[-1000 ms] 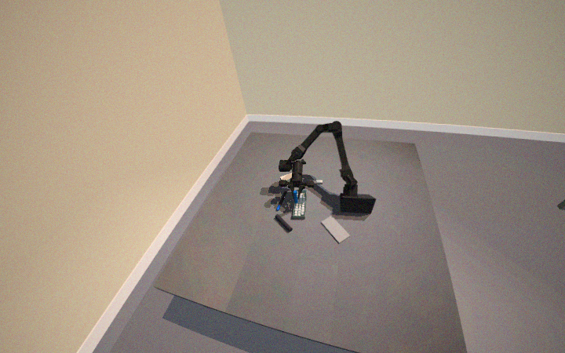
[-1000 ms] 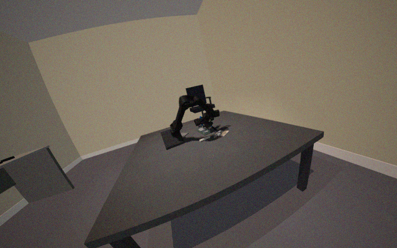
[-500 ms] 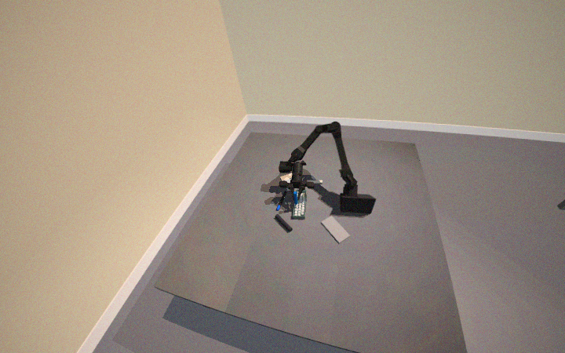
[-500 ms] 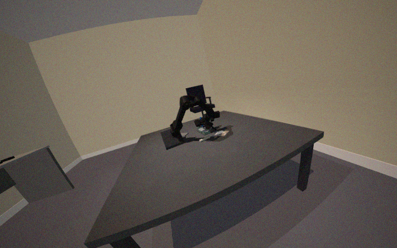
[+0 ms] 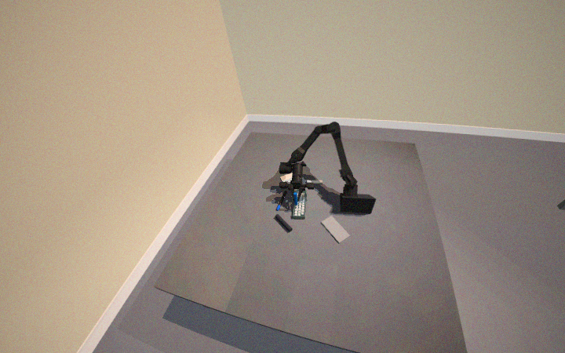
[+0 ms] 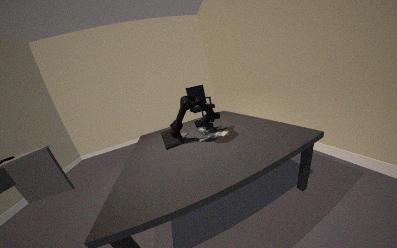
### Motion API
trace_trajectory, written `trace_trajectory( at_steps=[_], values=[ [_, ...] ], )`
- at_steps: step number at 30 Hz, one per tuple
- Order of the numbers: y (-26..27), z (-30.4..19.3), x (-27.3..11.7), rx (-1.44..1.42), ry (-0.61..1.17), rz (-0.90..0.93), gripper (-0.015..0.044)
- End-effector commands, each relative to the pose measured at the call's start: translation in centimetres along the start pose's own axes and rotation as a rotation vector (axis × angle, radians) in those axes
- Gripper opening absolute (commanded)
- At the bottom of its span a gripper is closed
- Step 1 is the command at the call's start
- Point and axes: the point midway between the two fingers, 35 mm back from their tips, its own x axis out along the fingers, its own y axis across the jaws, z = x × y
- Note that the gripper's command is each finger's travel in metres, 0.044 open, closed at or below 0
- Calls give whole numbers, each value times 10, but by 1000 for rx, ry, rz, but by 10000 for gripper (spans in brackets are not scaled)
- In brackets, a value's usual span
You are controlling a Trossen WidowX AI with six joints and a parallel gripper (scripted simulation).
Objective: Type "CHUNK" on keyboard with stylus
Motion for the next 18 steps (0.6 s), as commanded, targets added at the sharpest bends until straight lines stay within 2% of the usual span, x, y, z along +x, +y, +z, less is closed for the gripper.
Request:
trace_trajectory(
  at_steps=[1, 12, 18],
  values=[
    [0, 2, 1, -5, -1, 0, 81],
    [0, 2, 1, -5, -1, 0, 81],
    [1, -16, -9, -5, 0, 0, 81]
  ],
)
